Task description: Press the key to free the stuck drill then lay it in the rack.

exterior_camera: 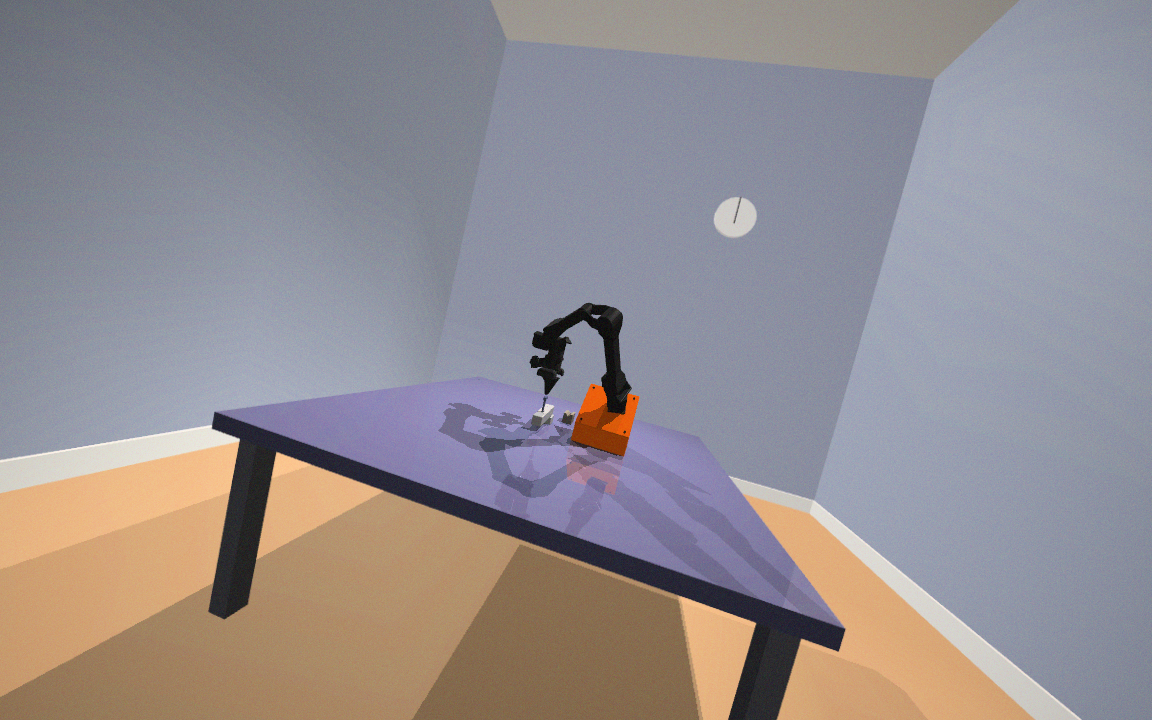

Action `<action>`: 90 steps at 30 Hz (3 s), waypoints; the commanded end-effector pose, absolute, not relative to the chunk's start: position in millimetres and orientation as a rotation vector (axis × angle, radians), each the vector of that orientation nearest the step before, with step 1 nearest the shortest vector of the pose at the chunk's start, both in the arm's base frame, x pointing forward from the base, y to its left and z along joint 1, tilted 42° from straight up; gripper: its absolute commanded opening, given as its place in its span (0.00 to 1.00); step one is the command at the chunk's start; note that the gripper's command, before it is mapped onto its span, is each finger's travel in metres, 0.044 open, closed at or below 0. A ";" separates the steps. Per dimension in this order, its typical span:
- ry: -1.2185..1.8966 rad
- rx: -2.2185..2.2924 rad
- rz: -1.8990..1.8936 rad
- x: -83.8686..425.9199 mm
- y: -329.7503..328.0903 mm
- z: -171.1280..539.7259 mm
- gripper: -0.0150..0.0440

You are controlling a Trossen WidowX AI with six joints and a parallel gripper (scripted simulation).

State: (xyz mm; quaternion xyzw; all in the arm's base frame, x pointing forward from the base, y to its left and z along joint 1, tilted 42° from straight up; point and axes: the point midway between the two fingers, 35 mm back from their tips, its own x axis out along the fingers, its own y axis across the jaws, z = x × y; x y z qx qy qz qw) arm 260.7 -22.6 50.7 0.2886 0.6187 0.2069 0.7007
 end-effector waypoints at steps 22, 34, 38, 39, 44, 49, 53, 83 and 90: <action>1.379 0.646 0.462 260.3 -17.7 39.2 0.25; 1.380 0.646 0.462 258.4 -17.4 41.0 0.25; 1.380 0.646 0.462 258.2 -17.3 41.0 0.25; 1.380 0.646 0.462 258.5 -17.3 40.8 0.25; 1.379 0.646 0.462 260.2 -16.9 39.1 0.25; 1.379 0.646 0.462 262.2 -15.8 36.4 0.25; 1.379 0.646 0.462 263.5 -15.1 35.1 0.25; 1.379 0.647 0.462 260.0 -7.8 27.7 0.25; 1.379 0.647 0.463 260.0 -5.8 25.2 0.25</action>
